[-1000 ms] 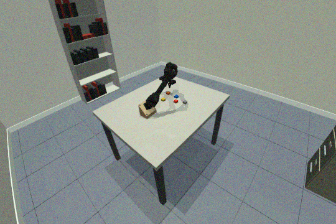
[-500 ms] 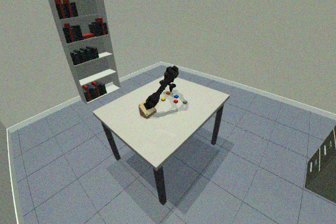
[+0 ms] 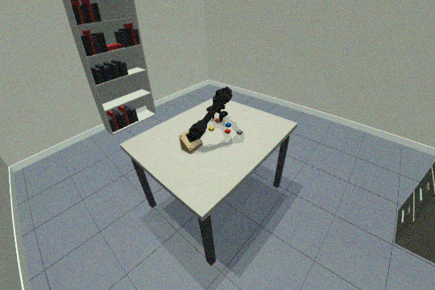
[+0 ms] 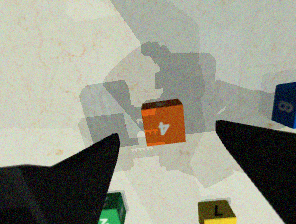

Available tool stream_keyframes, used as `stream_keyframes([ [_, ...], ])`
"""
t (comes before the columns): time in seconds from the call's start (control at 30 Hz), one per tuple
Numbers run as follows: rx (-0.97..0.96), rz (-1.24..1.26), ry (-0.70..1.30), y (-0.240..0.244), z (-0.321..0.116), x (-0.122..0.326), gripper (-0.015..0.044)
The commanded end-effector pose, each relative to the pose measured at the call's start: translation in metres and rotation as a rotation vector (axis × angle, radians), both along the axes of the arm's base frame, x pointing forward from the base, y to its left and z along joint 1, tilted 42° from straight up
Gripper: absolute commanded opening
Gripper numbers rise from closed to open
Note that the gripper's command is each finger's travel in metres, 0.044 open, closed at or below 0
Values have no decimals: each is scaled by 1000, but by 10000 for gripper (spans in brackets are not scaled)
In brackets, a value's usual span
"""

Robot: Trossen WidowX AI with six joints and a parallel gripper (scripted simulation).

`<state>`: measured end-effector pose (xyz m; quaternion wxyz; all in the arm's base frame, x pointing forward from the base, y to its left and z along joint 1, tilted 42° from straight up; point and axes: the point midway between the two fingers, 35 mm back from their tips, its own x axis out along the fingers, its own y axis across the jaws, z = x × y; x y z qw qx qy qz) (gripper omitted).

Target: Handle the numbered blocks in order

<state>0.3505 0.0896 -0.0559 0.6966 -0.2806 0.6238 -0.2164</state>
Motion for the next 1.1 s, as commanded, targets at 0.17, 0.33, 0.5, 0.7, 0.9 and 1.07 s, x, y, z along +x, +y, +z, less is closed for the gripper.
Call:
stream_keyframes([
  [0.17, -4, 5, 1, -4, -5, 0, 321],
  [0.33, -4, 5, 1, -4, -5, 0, 190],
  [0.5, -4, 5, 1, -4, -5, 0, 120],
  [0.7, -4, 5, 1, -4, -5, 0, 120],
  [0.9, -4, 5, 1, -4, -5, 0, 120],
  [1.07, -4, 5, 1, -4, -5, 0, 120],
])
